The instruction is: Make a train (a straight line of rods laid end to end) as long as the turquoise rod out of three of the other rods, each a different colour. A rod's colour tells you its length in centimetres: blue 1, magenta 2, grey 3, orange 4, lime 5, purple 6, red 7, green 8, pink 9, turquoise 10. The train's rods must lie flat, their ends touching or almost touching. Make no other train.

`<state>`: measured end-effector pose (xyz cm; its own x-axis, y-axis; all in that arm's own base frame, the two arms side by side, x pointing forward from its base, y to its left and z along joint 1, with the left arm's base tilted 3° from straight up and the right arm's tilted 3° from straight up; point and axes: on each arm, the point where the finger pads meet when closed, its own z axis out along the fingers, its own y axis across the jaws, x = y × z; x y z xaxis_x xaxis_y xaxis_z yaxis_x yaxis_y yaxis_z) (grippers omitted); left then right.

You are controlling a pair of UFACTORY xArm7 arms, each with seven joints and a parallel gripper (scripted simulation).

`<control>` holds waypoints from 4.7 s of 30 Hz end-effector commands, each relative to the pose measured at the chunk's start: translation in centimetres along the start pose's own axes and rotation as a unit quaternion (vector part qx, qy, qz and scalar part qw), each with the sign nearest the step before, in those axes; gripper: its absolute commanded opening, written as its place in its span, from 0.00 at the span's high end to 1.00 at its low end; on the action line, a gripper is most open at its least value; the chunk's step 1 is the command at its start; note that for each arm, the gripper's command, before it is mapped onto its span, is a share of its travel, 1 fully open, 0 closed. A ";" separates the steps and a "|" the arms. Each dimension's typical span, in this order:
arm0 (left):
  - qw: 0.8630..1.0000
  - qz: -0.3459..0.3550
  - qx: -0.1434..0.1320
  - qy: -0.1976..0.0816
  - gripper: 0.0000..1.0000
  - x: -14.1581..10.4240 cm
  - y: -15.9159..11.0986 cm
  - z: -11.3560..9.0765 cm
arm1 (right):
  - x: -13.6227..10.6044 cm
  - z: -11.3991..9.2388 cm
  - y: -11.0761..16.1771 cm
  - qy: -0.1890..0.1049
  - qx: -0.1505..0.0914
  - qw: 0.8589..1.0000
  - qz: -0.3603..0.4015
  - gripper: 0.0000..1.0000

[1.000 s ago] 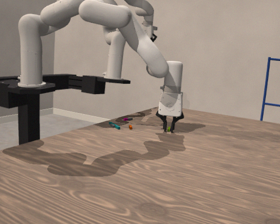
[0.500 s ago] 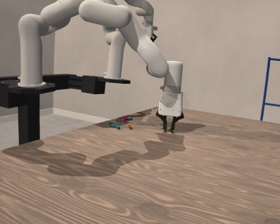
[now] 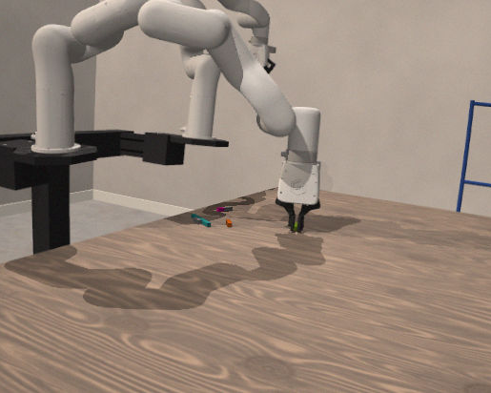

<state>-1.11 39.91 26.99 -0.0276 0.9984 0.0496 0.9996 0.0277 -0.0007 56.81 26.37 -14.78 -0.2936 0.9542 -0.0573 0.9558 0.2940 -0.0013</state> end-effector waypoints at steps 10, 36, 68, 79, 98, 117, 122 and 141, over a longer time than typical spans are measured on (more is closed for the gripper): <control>1.000 0.000 0.000 0.002 0.00 0.1 0.0 -0.2 | 0.0 -0.2 0.2 0.000 -0.002 1.000 0.000 0.94; 1.000 0.000 0.000 0.002 0.00 0.1 0.0 -0.2 | 0.0 -4.9 0.2 0.000 -0.002 1.000 0.000 0.94; 1.000 0.000 0.000 0.002 0.00 0.1 0.0 -0.2 | 2.8 -9.7 -1.6 0.000 0.006 0.989 -0.145 0.94; 1.000 0.000 0.000 0.002 0.00 0.1 0.0 -0.2 | 6.8 -9.1 -4.3 0.001 0.014 0.935 -0.355 0.94; 1.000 0.000 0.000 0.002 0.00 0.1 0.0 -0.2 | 13.1 -9.0 -9.1 0.005 0.015 0.751 -0.660 0.94; 1.000 0.000 0.000 0.002 0.00 0.1 0.0 -0.2 | 19.0 -9.7 -14.1 0.003 0.005 0.472 -0.882 0.94; 1.000 0.000 0.000 0.002 0.00 0.1 0.0 -0.2 | 20.2 -9.9 -15.3 0.001 0.002 0.399 -0.917 0.94; 1.000 0.000 0.000 0.002 0.00 0.1 0.0 -0.2 | 21.3 -10.2 -16.4 -0.001 -0.002 0.332 -0.943 0.94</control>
<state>-1.11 39.91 26.99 -0.0276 0.9984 0.0496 0.9996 0.0277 -0.0007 34.70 42.34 -5.98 -0.3707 -0.9276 0.0452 -0.9286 0.3694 -0.0354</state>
